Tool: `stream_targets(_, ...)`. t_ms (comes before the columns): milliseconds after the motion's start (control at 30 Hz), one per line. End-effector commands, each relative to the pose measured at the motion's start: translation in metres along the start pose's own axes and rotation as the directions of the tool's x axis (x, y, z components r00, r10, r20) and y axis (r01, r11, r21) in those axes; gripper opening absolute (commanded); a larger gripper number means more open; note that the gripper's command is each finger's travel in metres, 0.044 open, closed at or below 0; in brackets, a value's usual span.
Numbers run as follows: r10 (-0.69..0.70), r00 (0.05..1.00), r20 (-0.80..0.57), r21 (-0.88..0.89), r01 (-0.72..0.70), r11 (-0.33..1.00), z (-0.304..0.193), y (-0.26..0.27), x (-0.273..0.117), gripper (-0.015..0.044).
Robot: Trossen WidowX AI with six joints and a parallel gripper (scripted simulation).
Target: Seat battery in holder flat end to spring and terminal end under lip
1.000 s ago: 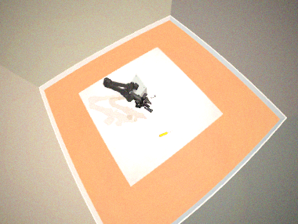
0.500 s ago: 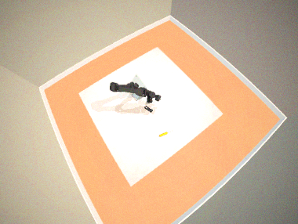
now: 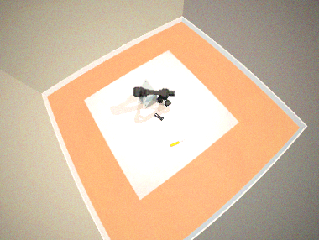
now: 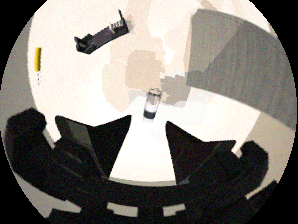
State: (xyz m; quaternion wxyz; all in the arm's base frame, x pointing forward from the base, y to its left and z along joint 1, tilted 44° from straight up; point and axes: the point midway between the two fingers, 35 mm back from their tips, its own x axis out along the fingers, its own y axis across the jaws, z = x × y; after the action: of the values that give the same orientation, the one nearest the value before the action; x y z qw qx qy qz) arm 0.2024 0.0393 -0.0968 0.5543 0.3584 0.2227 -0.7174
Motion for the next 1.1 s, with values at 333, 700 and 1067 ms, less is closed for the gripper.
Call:
stream_targets(333, -0.002, 0.998, 0.058, 0.046, -0.001, 0.999, 0.003, -0.004, 0.014, 0.0243)
stream_targets(700, -0.002, 0.998, 0.058, 0.044, 0.0, 0.999, 0.004, -0.004, 0.032, 0.0243)
stream_targets(1067, -0.001, 0.998, 0.059, 0.047, -0.001, 0.999, 0.005, -0.004, 0.049, 0.0243)
